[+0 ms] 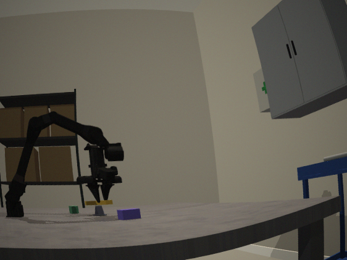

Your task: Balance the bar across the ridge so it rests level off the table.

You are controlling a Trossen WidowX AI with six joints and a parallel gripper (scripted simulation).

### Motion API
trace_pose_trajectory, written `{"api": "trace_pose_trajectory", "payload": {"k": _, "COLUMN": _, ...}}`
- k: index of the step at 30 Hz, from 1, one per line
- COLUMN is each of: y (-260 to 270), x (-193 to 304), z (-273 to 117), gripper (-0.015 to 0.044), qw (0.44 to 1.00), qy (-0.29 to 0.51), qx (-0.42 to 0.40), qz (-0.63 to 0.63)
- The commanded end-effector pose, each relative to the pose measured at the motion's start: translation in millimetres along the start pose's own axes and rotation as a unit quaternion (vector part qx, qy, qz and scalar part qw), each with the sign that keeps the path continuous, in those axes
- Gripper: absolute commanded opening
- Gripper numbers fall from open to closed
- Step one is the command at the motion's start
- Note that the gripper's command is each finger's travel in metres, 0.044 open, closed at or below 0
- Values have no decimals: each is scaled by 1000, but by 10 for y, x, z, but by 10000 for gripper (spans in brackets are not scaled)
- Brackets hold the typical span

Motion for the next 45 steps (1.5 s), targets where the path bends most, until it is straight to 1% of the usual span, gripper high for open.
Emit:
{"api": "trace_pose_trajectory", "payload": {"k": 1, "y": -2, "x": 5, "z": 24, "gripper": 0, "qw": 1000, "qy": 2, "qx": 2, "qz": 1}}
{"api": "trace_pose_trajectory", "payload": {"k": 45, "y": -4, "x": 6, "z": 61, "gripper": 0, "qw": 1000, "qy": 2, "qx": 2, "qz": 1}}
Point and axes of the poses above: the point midway between the two fingers, 35 mm back from their tips, its own z axis out along the fingers, its own y axis across the jaws, x = y × z, the point moved 3 cm from there along -z, back along the fingers, and after that the axes turned 6 degrees about z, right-handed, at the moved point
